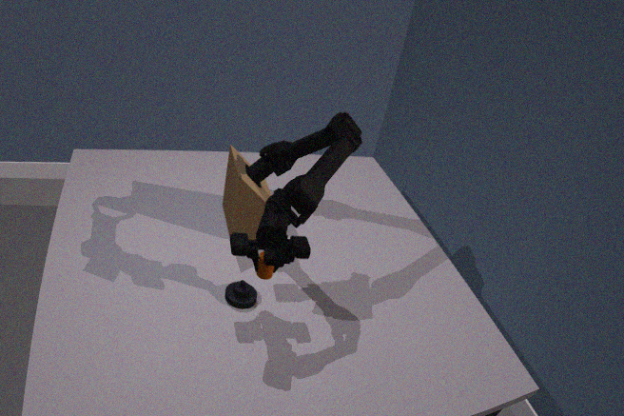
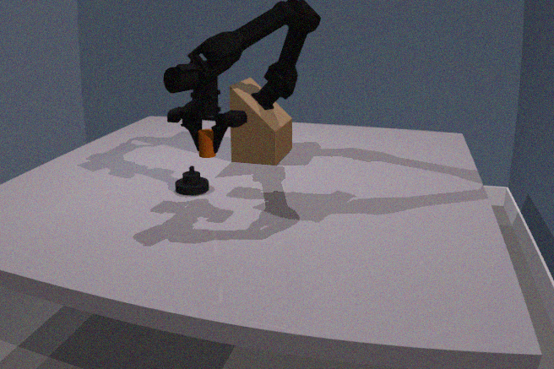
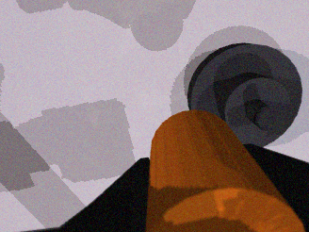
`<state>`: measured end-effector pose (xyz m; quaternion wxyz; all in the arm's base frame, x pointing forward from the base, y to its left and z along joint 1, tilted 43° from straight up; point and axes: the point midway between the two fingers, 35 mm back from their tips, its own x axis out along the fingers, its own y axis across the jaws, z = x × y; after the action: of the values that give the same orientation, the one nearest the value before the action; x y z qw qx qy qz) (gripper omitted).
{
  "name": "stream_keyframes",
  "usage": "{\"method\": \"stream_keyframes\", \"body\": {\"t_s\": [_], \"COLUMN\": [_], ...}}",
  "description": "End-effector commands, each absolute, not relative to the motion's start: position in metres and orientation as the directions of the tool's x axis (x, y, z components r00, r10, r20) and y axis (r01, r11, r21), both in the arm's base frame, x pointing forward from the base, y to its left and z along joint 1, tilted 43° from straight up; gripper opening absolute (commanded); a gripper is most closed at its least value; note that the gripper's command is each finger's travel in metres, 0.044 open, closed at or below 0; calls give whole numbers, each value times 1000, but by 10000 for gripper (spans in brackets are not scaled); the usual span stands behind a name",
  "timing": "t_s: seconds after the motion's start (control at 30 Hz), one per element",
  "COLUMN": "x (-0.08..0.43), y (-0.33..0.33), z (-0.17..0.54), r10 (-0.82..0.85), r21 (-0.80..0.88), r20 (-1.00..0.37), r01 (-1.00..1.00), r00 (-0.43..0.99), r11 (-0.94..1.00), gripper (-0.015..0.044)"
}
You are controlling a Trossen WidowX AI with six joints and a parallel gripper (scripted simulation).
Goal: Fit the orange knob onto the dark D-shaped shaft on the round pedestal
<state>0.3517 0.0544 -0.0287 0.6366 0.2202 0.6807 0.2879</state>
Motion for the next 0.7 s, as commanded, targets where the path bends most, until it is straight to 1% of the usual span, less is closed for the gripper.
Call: {"method": "stream_keyframes", "body": {"t_s": [0.0, 0.43, 0.67], "x": [354, 350, 349], "y": [45, 22, 31], "z": [-37, -70, -80], "r10": [662, 671, 671], "r21": [667, 676, 677], "r20": [-745, -736, -736], "r01": [-84, -115, -115], "r00": [-84, -90, -90], "r11": [740, 727, 727], "gripper": [0, 0, 0]}}
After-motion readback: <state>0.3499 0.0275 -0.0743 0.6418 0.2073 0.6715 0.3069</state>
